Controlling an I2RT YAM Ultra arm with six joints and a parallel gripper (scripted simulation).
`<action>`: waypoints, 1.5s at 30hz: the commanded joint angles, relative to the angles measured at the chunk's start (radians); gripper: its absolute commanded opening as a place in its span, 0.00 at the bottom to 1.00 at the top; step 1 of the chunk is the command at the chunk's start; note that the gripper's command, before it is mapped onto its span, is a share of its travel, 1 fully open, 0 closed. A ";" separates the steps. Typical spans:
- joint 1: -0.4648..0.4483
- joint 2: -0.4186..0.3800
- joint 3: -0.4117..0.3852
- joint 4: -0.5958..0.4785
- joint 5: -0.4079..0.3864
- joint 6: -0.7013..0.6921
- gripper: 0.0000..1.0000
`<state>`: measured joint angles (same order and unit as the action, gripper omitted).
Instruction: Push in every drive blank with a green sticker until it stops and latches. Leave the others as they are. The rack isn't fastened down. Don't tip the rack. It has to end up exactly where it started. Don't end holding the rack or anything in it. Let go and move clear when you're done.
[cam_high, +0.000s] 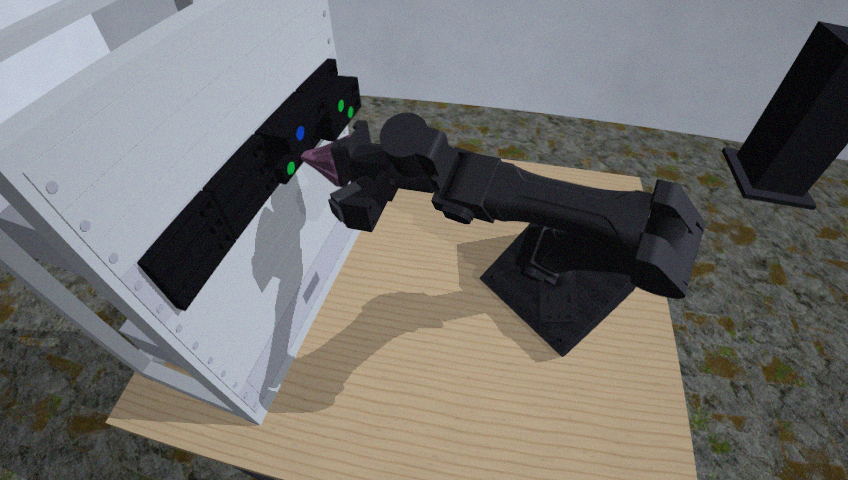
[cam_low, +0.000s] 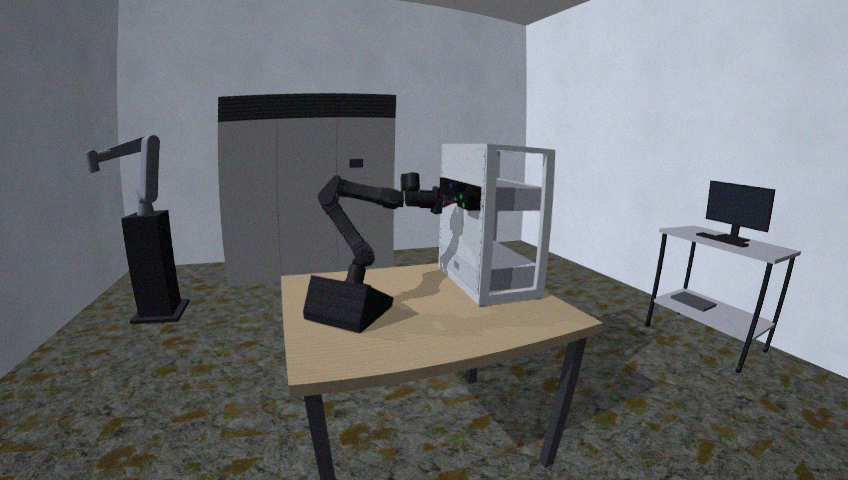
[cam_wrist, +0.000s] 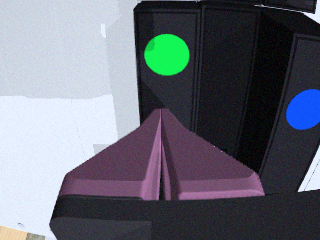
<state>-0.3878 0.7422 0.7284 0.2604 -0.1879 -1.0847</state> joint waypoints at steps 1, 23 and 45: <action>-0.017 0.027 0.054 0.040 0.030 0.008 0.00; -0.017 0.028 0.056 0.040 0.030 0.008 0.00; -0.021 0.040 0.072 0.035 0.025 0.010 0.00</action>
<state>-0.3878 0.7563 0.7479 0.2424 -0.1909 -1.0851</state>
